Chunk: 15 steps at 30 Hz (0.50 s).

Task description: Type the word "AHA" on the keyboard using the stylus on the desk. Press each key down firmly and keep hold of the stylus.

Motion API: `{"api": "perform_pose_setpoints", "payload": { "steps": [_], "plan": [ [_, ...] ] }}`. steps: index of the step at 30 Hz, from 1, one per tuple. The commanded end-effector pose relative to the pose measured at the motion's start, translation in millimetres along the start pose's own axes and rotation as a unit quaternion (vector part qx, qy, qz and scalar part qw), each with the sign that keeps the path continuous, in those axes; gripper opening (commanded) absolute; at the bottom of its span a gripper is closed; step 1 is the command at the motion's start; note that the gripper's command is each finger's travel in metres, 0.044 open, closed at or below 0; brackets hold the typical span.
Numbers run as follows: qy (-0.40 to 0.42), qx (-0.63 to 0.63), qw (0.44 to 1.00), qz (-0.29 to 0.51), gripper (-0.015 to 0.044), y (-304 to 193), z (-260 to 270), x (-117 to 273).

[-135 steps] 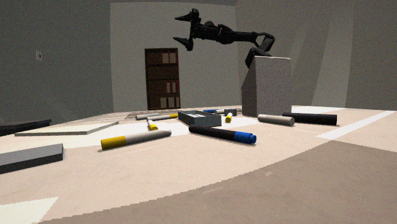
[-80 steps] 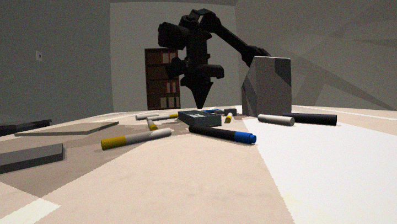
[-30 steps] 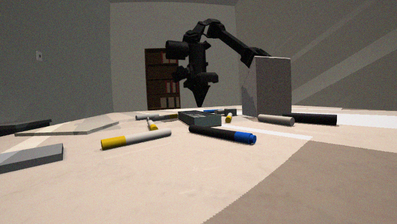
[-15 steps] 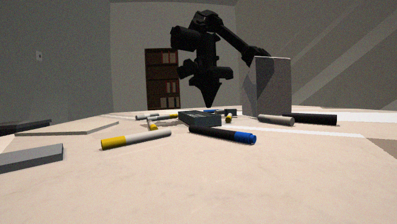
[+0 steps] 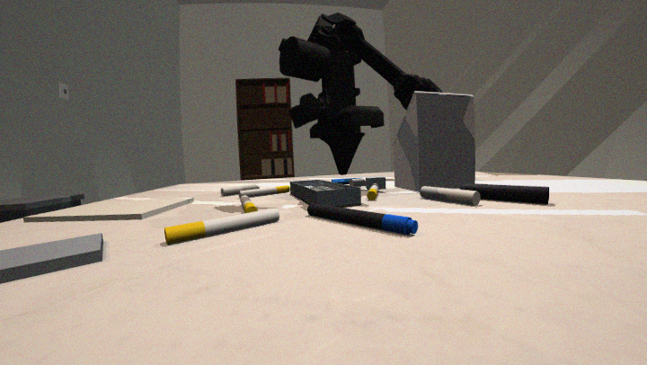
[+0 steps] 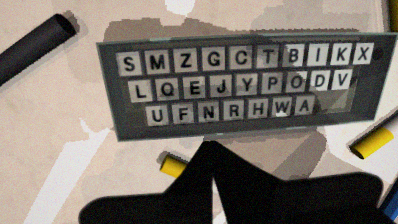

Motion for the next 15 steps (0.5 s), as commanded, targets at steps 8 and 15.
{"api": "perform_pose_setpoints", "payload": {
  "steps": [8,15],
  "plan": [
    [0.005,-0.003,1.0,-0.004,0.0,1.3,0.7,57.7],
    [0.003,-0.002,1.0,-0.009,0.0026,2.7,1.2,51.4]
  ]
}}
Point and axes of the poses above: the point midway between the two fingers, 35 mm back from their tips, its own x axis back along the fingers, its own z axis across the jaws, y = z × x, the point moved 8 cm from there along x, back along the fingers, and after that the axes turned 5 degrees about x, right-handed, at the moved point
